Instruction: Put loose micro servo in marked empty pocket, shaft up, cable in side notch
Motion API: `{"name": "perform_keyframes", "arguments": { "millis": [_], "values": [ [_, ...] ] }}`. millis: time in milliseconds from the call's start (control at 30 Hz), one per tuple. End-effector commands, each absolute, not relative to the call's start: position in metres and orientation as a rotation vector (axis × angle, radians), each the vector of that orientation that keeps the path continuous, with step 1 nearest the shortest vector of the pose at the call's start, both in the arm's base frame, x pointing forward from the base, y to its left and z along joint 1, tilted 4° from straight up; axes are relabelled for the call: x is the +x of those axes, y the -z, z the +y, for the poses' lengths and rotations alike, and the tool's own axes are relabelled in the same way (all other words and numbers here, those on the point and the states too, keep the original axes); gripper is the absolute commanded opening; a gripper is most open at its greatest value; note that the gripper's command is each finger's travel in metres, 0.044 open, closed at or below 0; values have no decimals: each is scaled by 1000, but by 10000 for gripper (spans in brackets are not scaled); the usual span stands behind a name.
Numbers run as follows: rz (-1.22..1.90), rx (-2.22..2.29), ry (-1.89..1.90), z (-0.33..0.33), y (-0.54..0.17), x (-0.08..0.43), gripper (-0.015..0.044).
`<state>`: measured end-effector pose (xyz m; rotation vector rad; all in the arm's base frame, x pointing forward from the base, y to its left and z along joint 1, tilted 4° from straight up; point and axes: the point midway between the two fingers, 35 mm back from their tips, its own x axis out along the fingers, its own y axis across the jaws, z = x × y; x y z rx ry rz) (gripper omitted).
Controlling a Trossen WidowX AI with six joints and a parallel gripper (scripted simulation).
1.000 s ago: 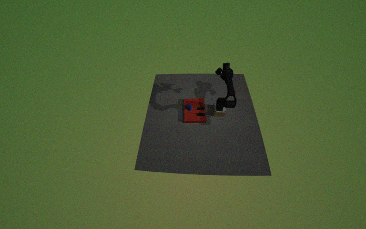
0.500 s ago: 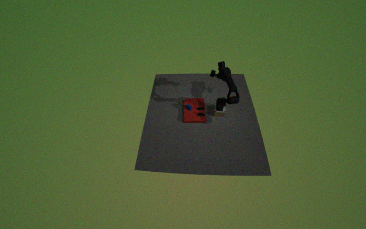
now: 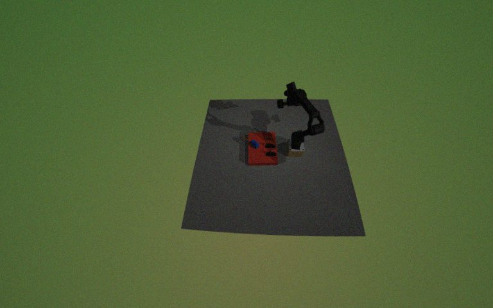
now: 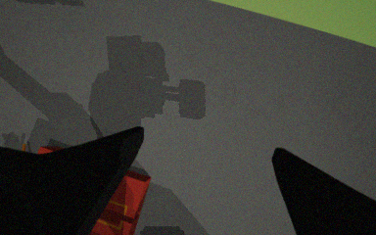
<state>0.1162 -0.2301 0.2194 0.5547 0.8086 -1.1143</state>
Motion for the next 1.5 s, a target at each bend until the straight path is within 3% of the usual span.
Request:
{"name": "perform_keyframes", "arguments": {
  "millis": [0,1467],
  "values": [
    [869,481,1036,-228,-218,128,440],
    [1280,-453,40,-167,-179,244,440]
  ]
}}
